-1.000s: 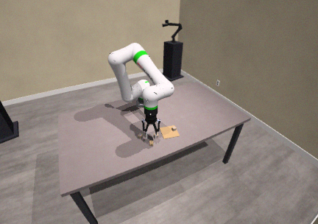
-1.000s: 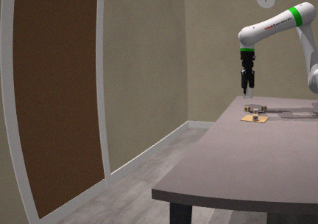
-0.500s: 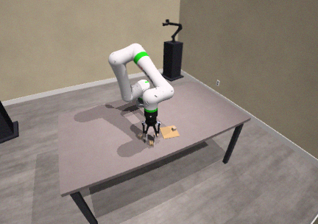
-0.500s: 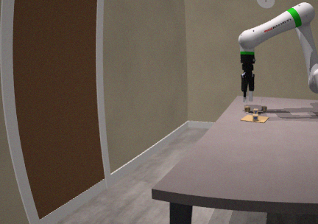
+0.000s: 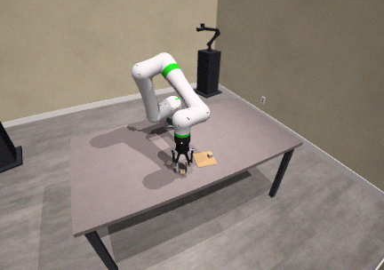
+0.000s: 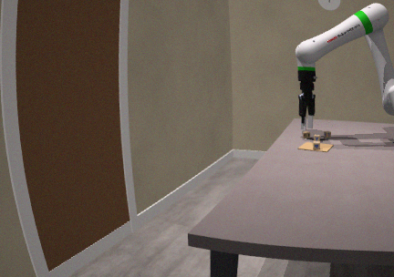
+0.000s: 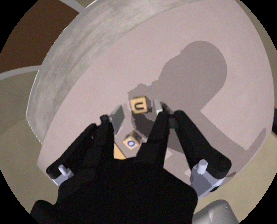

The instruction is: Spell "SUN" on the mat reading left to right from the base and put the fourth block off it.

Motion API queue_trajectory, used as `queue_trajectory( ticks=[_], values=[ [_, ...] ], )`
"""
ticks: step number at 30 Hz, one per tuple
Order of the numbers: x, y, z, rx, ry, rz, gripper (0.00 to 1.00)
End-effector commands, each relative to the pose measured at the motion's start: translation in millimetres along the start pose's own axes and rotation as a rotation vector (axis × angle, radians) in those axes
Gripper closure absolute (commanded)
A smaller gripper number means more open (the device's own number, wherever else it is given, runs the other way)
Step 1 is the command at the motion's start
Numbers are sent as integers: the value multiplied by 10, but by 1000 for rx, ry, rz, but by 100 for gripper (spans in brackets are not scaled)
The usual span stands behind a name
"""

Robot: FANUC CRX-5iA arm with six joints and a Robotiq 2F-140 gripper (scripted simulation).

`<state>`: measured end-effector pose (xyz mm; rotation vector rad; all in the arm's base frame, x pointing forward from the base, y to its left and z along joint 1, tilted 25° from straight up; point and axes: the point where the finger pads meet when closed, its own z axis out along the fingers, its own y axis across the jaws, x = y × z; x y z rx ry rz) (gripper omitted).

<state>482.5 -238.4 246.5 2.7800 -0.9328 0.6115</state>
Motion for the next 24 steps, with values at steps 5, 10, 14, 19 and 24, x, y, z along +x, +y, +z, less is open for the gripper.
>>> queue_trajectory(
  ticks=[5,10,14,19,24],
  values=[
    [3,-1,27,0,0,0,60],
    [3,-1,30,0,0,0,60],
    [3,-1,30,0,0,0,60],
    [3,-1,30,0,0,0,60],
    [3,-1,51,0,0,0,60]
  ],
)
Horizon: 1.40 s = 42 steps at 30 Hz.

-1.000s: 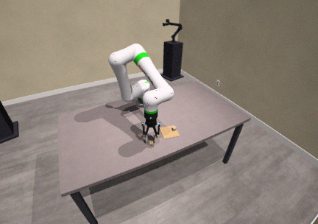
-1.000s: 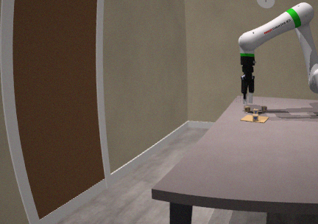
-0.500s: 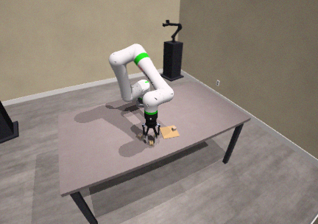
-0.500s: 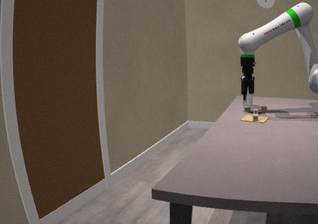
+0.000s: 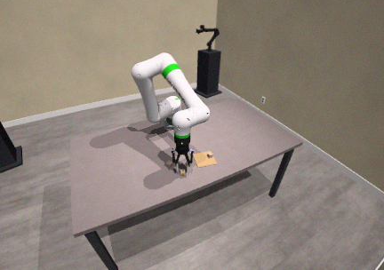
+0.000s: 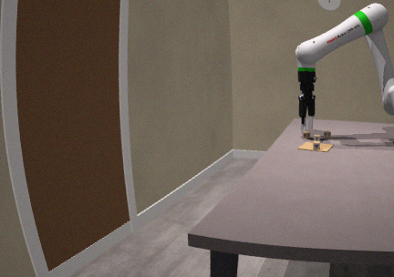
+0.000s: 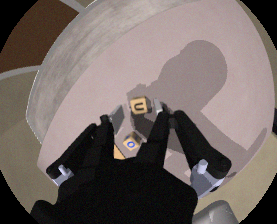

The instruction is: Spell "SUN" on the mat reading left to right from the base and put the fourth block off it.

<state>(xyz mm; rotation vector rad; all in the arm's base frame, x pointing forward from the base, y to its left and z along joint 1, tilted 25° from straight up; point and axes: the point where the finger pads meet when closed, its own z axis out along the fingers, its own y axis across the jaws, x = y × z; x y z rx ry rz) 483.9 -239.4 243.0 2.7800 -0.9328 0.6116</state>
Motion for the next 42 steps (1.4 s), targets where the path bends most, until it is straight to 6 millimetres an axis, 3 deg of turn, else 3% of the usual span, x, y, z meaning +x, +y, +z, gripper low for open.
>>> queue_trajectory(
  ticks=[1,20,36,37,42],
  values=[
    [2,-1,22,0,0,0,60],
    [2,-1,341,0,0,0,60],
    [2,-1,363,0,0,0,60],
    [2,-1,363,0,0,0,72],
    [2,-1,363,0,0,0,72]
  ],
)
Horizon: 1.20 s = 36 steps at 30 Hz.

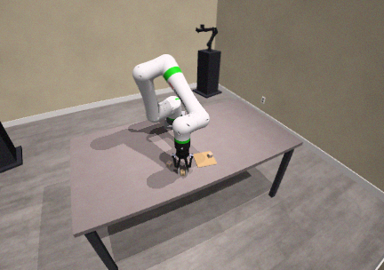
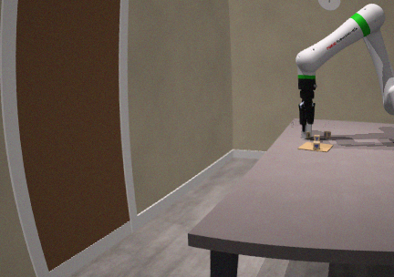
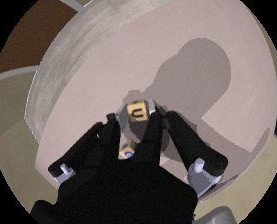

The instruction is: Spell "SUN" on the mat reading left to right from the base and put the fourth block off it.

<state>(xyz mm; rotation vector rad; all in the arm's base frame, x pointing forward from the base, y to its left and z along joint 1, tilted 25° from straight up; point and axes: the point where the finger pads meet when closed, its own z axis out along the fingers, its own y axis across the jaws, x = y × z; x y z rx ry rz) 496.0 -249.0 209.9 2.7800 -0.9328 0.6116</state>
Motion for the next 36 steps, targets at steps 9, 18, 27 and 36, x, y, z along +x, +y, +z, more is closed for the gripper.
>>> queue_trajectory(
  ticks=[9,18,27,36],
  values=[
    [2,-1,-2,0,0,0,72],
    [2,-1,-2,0,0,0,84],
    [2,-1,-2,0,0,0,84],
    [2,-1,-2,0,0,0,84]
  ],
)
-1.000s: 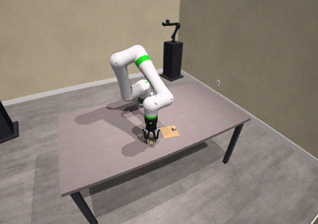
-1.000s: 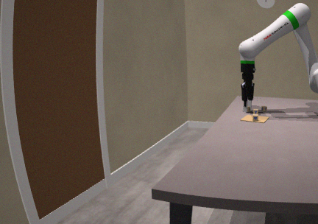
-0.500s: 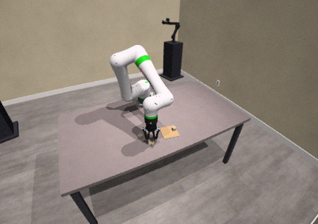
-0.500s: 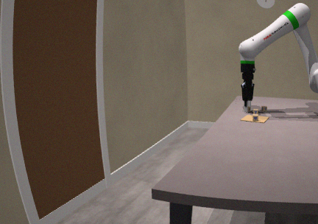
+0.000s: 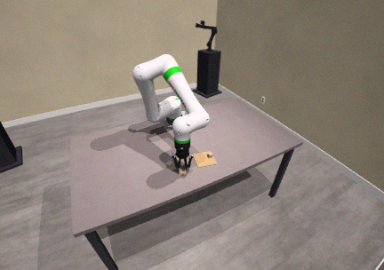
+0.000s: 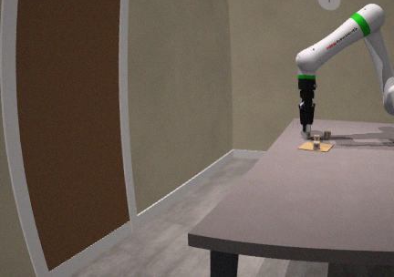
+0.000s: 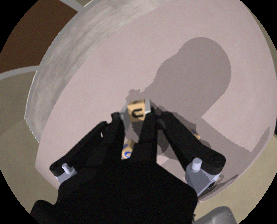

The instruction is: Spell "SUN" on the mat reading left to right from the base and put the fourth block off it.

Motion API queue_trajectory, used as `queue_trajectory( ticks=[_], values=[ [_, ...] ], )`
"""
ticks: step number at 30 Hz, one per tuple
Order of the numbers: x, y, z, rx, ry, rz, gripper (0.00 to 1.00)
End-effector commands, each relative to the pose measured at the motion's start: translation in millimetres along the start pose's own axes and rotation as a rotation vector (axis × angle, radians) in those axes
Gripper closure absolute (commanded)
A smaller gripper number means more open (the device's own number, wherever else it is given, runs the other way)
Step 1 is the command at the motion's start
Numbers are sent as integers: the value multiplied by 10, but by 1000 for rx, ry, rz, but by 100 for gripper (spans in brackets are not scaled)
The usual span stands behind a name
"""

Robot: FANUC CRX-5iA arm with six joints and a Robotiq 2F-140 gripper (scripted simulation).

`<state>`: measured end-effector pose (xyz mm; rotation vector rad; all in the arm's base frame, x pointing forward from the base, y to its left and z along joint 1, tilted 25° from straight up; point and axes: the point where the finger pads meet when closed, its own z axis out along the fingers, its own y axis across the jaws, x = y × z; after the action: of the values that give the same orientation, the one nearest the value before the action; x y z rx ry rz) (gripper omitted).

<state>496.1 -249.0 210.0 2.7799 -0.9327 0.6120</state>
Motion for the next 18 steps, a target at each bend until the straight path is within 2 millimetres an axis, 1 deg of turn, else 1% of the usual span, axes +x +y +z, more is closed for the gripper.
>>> queue_trajectory(
  ticks=[1,13,16,18],
  values=[
    [1,-1,-1,0,0,0,84],
    [1,-1,-6,0,0,0,84],
    [1,-1,-66,0,0,0,84],
    [1,-1,-154,0,0,0,84]
  ],
)
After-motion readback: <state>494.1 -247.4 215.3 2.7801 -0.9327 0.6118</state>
